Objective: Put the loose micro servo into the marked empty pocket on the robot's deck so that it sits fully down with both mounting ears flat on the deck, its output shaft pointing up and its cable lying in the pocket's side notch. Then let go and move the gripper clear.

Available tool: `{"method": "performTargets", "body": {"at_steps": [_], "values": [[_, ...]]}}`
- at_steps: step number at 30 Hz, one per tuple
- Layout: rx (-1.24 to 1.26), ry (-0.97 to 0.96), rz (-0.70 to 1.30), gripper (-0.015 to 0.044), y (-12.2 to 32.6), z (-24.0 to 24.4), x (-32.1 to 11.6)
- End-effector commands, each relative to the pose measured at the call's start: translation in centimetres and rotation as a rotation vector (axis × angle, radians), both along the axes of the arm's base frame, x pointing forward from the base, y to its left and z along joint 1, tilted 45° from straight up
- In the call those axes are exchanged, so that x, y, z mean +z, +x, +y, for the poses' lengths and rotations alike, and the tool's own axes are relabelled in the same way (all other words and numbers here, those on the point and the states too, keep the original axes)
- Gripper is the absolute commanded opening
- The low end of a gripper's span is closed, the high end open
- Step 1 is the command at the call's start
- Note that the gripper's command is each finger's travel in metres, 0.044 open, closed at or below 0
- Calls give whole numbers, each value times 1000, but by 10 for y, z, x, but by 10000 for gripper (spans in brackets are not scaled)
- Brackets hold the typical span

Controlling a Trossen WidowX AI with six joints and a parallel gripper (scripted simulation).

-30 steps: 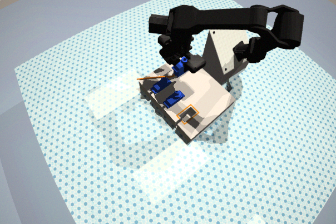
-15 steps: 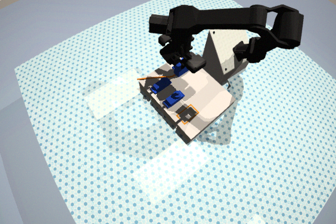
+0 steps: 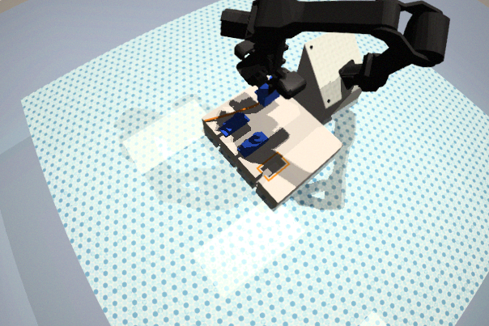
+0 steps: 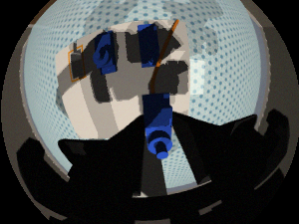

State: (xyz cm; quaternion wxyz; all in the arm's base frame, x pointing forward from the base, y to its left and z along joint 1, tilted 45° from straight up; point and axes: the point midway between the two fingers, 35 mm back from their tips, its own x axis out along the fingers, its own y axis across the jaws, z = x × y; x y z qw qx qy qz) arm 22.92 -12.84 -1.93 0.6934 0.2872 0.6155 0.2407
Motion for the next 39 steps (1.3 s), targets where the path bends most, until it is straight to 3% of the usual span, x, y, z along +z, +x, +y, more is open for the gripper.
{"method": "performTargets", "body": {"at_steps": [1,13,39], "values": [[1,-10,-6,0,-1,-2,3],[1,-10,-6,0,4,-2,5],[1,-2,-5,0,7,90,91]]}}
